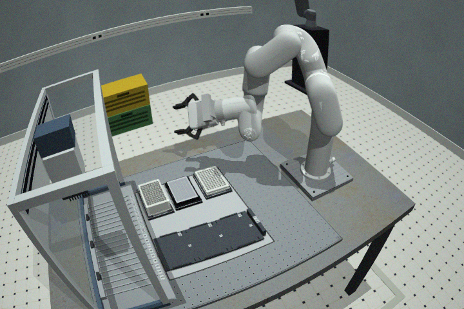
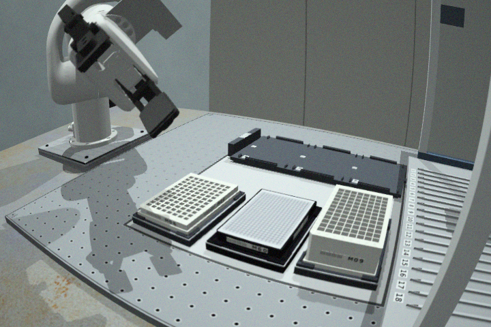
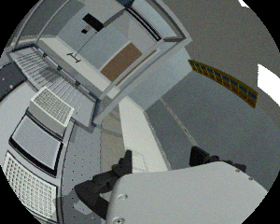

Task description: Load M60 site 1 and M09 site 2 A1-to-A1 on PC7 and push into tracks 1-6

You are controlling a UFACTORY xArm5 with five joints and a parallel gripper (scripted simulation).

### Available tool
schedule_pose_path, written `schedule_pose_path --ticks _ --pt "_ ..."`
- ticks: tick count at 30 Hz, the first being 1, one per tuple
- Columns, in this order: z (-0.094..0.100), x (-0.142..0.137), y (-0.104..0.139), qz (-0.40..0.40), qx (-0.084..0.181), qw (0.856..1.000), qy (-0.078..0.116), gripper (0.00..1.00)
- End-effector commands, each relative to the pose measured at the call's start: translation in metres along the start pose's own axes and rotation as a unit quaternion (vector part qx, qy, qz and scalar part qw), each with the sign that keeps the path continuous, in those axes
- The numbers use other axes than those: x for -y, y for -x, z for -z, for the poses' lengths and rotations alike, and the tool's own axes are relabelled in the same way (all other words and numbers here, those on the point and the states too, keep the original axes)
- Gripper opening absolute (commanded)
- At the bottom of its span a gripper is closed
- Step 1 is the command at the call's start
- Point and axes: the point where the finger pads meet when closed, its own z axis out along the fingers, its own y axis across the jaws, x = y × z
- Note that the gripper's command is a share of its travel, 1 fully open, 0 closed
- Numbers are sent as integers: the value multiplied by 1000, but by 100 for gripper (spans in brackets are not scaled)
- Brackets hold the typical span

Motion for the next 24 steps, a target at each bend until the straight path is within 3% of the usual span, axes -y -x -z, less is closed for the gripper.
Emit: schedule_pose_path --ticks 1,2,4,6,8,10,12,15,20,22,24 --pt "-11 10 -9 -13 8 999 -28 100" --pt "-11 11 -10 -13 8 999 -28 100" --pt "-16 18 -15 -25 16 998 -52 100" --pt "-18 21 -18 -25 16 998 -52 100" --pt "-22 28 -24 -35 24 996 -77 100" --pt "-24 31 -27 -35 24 996 -77 100" --pt "-27 38 -33 -46 34 993 -100 100" --pt "-28 41 -36 -46 34 993 -100 100" --pt "-33 59 -51 -64 56 986 -146 100" --pt "-33 62 -54 -64 56 986 -146 100" --pt "-34 69 -60 -72 68 981 -168 100"
